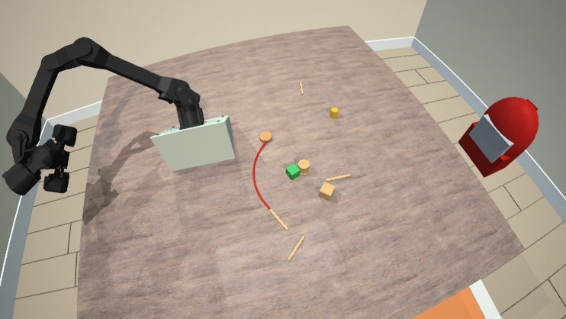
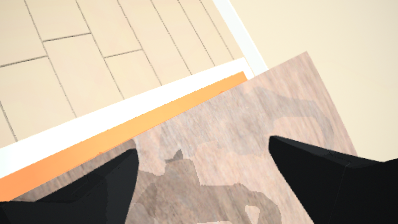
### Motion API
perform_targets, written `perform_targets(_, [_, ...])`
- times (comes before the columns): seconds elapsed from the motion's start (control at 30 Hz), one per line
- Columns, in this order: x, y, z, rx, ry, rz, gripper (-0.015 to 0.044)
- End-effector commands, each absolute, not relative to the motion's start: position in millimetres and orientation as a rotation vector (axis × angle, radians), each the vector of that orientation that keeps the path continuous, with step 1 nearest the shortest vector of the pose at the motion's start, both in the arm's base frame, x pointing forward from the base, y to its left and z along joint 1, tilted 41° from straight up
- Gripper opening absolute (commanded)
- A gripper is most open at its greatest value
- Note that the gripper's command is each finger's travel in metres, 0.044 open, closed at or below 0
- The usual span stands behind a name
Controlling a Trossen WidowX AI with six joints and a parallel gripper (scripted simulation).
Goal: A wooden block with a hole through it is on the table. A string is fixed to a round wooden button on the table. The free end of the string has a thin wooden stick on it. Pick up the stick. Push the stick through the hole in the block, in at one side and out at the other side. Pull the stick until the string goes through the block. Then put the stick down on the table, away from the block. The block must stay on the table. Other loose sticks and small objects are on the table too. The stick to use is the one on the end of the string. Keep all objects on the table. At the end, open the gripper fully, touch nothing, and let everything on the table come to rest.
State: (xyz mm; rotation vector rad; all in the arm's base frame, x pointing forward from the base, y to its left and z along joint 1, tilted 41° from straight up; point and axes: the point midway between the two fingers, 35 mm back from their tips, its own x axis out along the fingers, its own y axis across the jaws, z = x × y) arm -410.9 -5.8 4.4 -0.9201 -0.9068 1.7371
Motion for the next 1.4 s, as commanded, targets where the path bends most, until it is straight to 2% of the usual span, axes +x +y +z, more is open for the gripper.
perform_targets(0.0, [-411, -6, 4, -0.920, -0.907, 1.737, 0.0426])
perform_targets(0.1, [-408, -17, 0, -0.962, -0.941, 1.750, 0.0440])
perform_targets(0.37, [-345, -146, -47, -1.426, -1.463, 1.853, 0.0440])
perform_targets(0.63, [-234, -245, -87, -1.782, -2.234, 1.760, 0.0440])
perform_targets(0.83, [-129, -287, -111, -1.895, -2.954, 1.440, 0.0440])
perform_targets(0.97, [-55, -297, -122, -1.849, -3.467, 1.042, 0.0440])
perform_targets(1.1, [21, -289, -131, -1.665, -3.942, 0.447, 0.0440])
perform_targets(1.23, [93, -263, -136, -1.325, -4.277, -0.355, 0.0440])
perform_targets(1.37, [154, -227, -137, -0.830, -4.371, -1.301, 0.0440])
